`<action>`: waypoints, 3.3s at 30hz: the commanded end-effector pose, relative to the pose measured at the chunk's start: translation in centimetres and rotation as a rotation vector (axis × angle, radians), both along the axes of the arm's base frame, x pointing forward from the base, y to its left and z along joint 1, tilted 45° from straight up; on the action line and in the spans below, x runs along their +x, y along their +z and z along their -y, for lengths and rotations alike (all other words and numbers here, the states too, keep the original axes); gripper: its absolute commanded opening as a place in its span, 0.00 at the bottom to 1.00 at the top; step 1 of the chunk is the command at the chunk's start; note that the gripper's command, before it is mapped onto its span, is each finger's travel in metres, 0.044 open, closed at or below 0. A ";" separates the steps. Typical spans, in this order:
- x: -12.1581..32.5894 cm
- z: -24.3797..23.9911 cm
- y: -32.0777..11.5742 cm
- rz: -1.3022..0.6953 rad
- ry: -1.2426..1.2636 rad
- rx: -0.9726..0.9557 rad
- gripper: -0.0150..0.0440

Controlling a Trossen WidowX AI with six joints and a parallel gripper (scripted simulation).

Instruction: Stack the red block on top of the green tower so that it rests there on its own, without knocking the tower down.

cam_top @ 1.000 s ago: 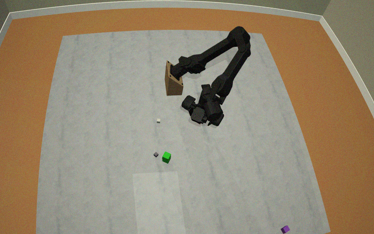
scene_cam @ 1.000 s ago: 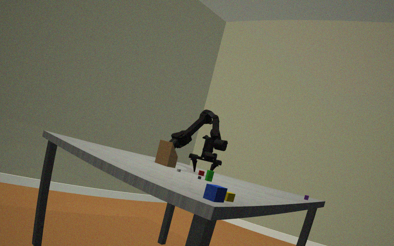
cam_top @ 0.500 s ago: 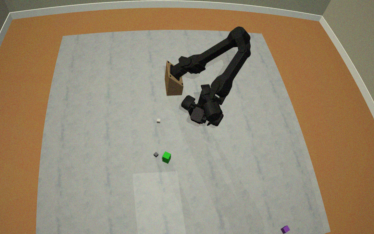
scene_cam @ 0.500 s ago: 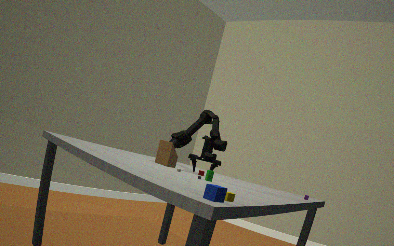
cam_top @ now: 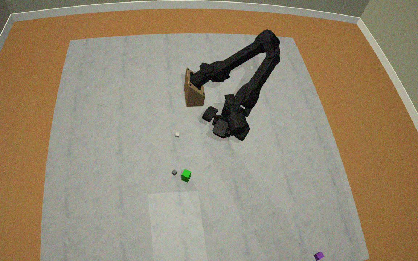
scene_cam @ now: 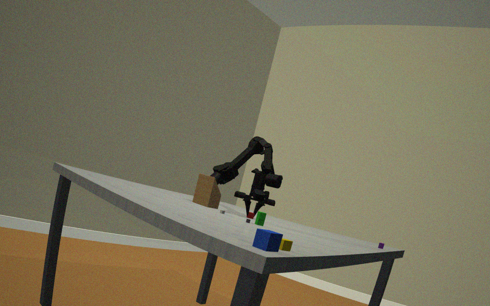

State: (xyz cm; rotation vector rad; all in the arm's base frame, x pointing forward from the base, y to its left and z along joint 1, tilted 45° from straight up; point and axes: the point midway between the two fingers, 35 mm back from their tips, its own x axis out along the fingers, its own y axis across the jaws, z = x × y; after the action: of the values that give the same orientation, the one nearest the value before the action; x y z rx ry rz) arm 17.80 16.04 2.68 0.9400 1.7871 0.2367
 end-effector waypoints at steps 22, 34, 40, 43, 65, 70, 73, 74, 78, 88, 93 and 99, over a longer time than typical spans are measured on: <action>0.9 4.0 4.0 -0.006 0.000 -0.001 0.25; 1.5 7.2 7.2 -0.006 -0.001 -0.003 0.25; 1.7 8.2 8.3 -0.007 0.000 -0.003 0.25; 1.7 8.2 8.3 -0.007 0.000 -0.003 0.25; 8.7 10.1 7.4 0.001 0.000 -0.004 0.25; 10.7 10.7 6.7 0.003 0.000 -0.004 0.25; 11.9 11.1 6.2 0.004 0.000 -0.005 0.25; 12.3 11.3 6.1 0.004 0.000 -0.005 0.25; 13.8 11.9 5.3 0.003 -0.006 -0.005 0.25; 16.9 13.3 2.9 -0.003 -0.031 -0.005 0.25; 18.5 14.1 1.6 0.000 -0.024 -0.006 0.25; 20.2 15.1 -0.2 0.003 -0.016 -0.008 0.25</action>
State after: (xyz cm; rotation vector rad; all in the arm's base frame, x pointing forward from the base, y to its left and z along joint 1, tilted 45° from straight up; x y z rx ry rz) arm 36.97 1.64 3.88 0.9548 1.7683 0.2210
